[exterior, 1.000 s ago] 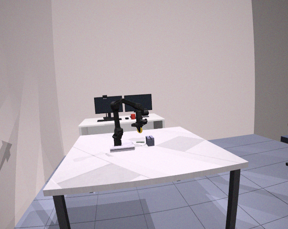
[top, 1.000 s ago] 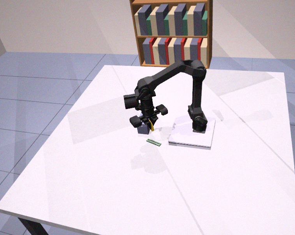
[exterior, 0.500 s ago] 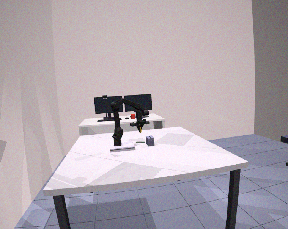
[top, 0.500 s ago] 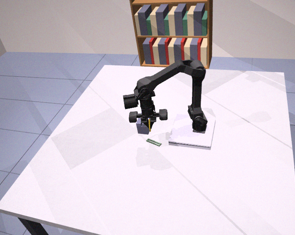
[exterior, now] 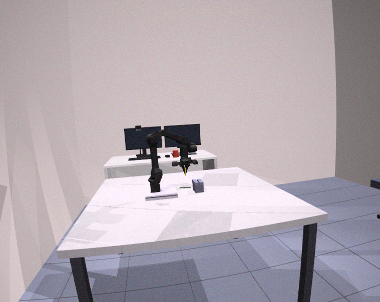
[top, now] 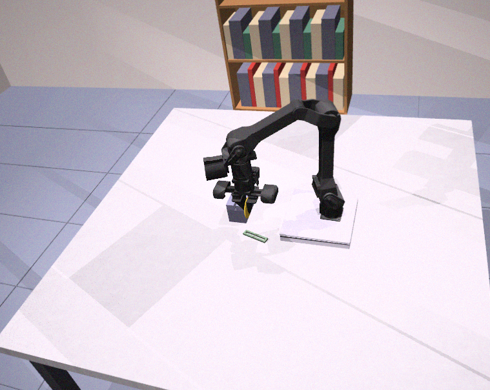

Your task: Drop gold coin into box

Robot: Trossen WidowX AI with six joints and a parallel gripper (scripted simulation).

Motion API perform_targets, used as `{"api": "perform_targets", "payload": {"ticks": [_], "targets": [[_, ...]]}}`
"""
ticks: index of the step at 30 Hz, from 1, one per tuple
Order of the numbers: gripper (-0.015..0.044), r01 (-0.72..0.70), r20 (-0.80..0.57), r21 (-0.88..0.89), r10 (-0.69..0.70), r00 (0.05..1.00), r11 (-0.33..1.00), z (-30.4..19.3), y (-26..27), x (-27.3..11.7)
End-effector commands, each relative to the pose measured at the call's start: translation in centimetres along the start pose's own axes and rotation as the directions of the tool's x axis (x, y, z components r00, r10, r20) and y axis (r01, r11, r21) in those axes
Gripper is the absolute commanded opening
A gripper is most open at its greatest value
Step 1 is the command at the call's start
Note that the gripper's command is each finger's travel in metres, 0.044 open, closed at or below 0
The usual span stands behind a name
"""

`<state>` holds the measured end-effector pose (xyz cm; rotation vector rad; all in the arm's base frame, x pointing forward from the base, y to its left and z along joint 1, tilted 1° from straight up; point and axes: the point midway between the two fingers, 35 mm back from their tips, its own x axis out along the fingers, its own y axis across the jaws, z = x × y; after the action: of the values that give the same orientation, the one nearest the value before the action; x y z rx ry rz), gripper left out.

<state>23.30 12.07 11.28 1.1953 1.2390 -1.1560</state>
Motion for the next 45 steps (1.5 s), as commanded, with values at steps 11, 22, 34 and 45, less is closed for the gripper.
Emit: {"api": "perform_targets", "payload": {"ticks": [11,22,34,45], "targets": [[0.0000,-0.008,-0.007,-0.002,0.008,1.000,1.000,2.2,2.1,-0.1],[0.0000,-0.011,-0.005,-0.003,0.011,1.000,1.000,4.3,3.7,-0.1],[0.0000,-0.009,0.001,-0.001,0.009,1.000,1.000,6.9,5.2,-0.1],[0.0000,-0.006,0.006,0.001,0.006,1.000,1.000,9.5,6.4,-0.1]]}}
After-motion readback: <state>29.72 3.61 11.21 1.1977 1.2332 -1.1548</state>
